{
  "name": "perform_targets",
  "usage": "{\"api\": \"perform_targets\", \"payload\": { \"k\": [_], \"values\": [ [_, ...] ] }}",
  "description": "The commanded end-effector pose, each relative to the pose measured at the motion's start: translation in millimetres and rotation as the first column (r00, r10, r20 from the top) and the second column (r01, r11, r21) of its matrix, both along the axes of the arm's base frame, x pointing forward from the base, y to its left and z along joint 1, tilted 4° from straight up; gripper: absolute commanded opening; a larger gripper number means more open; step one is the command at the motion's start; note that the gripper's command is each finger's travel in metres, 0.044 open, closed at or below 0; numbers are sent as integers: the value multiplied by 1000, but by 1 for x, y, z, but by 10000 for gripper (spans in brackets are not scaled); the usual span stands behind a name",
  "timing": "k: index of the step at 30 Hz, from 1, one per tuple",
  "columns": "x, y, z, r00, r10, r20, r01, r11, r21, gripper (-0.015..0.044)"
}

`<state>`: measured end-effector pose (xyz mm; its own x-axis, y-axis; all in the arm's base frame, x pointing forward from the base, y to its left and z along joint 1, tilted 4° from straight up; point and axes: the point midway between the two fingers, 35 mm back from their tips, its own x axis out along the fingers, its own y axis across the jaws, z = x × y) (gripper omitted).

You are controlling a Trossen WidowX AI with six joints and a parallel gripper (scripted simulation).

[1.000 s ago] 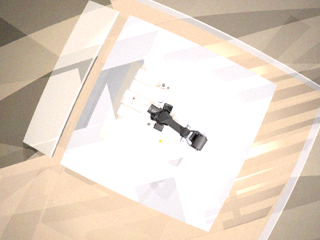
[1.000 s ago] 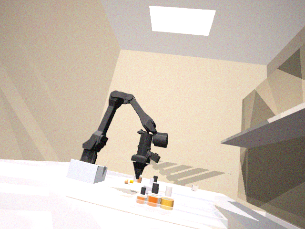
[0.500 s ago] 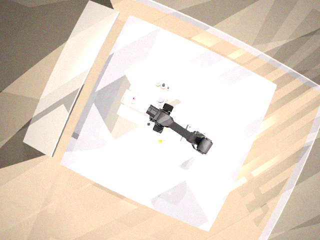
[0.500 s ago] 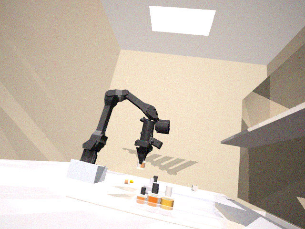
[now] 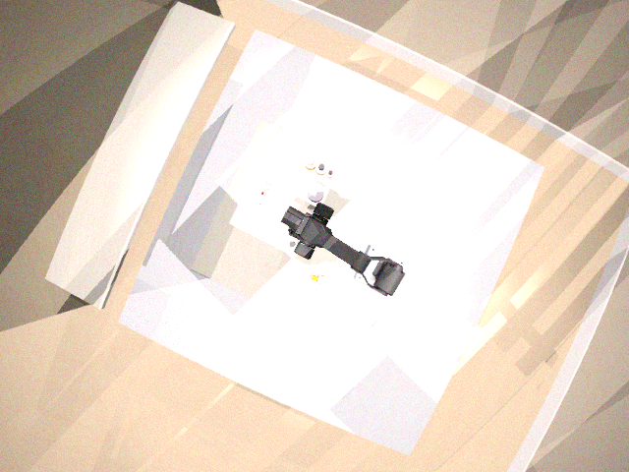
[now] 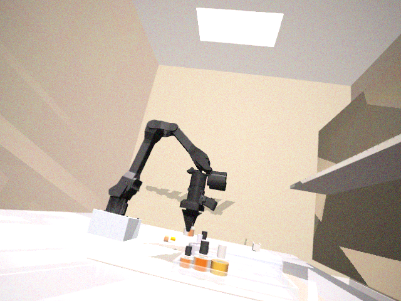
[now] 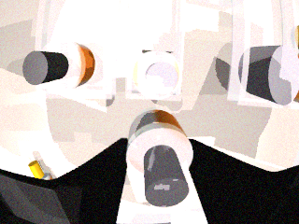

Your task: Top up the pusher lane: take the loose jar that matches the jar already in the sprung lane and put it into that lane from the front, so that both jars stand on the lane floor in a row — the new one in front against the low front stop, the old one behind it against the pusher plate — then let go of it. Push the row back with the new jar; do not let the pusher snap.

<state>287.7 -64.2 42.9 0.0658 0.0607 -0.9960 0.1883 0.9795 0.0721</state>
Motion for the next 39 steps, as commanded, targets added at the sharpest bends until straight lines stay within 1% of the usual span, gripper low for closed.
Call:
{"api": "perform_targets", "payload": {
  "k": [1,4,39],
  "values": [
    [0,1,-14,1000,-5,-8,5,1000,-2,0],
    [1,1,-22,1000,-5,-8,5,1000,-2,0],
    [12,-1,-22,1000,-5,-7,5,1000,-2,0]
  ]
}}
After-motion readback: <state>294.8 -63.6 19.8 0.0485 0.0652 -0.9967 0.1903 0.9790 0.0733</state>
